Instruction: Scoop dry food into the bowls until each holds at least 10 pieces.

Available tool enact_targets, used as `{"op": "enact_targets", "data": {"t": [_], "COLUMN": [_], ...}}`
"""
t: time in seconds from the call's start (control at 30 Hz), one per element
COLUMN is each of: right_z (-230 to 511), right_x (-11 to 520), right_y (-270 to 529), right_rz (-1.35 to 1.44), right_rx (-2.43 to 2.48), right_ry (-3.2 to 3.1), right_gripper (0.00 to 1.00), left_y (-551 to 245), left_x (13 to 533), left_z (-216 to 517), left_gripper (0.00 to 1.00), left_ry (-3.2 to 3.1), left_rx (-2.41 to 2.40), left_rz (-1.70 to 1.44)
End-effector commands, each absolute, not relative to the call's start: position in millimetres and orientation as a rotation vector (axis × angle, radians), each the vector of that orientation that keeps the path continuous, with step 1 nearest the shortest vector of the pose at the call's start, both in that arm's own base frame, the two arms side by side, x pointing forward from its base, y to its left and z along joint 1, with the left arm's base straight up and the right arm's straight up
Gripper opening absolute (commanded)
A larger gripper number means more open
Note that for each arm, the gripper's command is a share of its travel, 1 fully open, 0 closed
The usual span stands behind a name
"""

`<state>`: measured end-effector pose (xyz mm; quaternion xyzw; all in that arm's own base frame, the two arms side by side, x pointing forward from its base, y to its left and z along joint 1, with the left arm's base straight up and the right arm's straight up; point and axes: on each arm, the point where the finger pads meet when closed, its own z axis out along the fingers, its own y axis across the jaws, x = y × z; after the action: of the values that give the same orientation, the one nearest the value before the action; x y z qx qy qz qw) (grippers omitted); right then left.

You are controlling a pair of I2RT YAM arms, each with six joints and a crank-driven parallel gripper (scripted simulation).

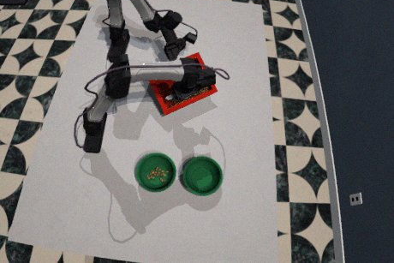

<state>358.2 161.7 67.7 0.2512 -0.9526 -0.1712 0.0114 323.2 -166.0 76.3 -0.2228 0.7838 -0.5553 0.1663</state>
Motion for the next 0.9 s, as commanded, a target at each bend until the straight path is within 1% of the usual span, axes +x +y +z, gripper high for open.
{"op": "enact_targets", "data": {"t": [0.0,0.23,0.33,0.37,0.87], "right_z": [84,81,92,82,73], "right_x": [371,375,377,370,384], "right_y": [175,180,180,178,190], "right_rz": [-0.584,-0.613,-0.604,-0.601,-0.680], "right_rx": [0.826,0.824,0.840,0.826,0.830], "right_ry": [-3.075,-3.109,-3.118,-3.087,-3.196], "right_gripper": [0.00,0.00,0.00,0.00,0.00], "left_y": [-171,-171,-171,-171,-171], "left_x": [336,336,336,336,336], "left_z": [108,108,108,108,108], "left_gripper": [0.00,0.00,0.00,0.00,0.00], "left_ry": [2.148,2.148,2.148,2.148,2.148], "left_rx": [-0.463,-0.463,-0.463,-0.463,-0.463], "left_rz": [-1.594,-1.594,-1.594,-1.594,-1.594]}}
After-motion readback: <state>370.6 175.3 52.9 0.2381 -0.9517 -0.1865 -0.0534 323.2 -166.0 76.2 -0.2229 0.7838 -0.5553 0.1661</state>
